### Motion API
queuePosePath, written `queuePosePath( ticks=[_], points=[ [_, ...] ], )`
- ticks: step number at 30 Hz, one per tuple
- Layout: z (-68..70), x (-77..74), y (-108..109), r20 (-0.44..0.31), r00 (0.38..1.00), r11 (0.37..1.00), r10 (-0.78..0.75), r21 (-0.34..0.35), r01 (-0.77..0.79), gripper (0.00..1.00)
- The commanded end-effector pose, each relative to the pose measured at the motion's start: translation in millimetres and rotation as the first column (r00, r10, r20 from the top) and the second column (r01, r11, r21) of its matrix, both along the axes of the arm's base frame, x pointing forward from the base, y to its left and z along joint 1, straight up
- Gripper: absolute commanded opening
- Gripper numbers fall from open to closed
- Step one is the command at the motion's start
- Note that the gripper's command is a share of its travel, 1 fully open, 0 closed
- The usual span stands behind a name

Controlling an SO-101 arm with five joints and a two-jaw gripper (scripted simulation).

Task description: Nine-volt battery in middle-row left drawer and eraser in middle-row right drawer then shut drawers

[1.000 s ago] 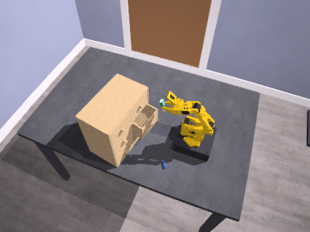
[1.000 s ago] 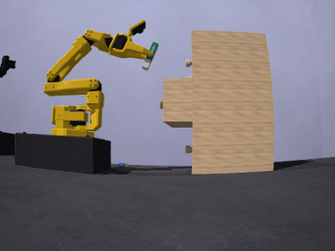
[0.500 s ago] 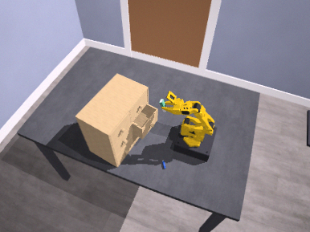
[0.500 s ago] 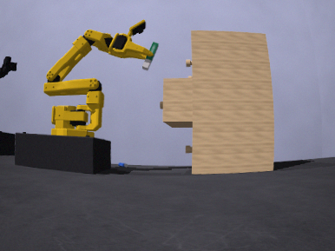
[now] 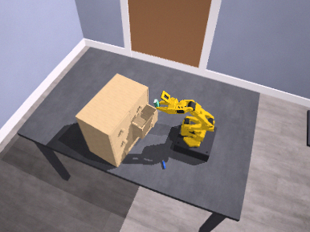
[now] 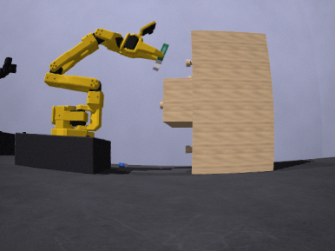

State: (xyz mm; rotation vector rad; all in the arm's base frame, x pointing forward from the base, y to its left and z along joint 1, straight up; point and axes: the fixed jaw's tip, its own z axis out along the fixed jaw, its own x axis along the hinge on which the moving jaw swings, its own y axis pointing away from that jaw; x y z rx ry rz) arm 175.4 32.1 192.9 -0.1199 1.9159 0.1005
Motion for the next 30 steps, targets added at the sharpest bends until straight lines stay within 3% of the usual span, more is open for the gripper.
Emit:
queuePosePath(
  ticks=[1, 6, 11, 30],
  points=[
    [-2.3, 21.0, 12, -0.002, 0.999, 0.999, 0.05, -0.007, -0.05, 0.0],
    [-8.9, 40.5, 28, -0.002, 0.995, 0.994, 0.104, -0.008, -0.104, 0.0],
    [-14.3, 50.3, 38, -0.002, 0.991, 0.991, 0.135, -0.009, -0.135, 0.0],
    [-14.0, 50.7, 39, -0.002, 0.99, 0.99, 0.138, -0.009, -0.138, 0.0]
  ],
)
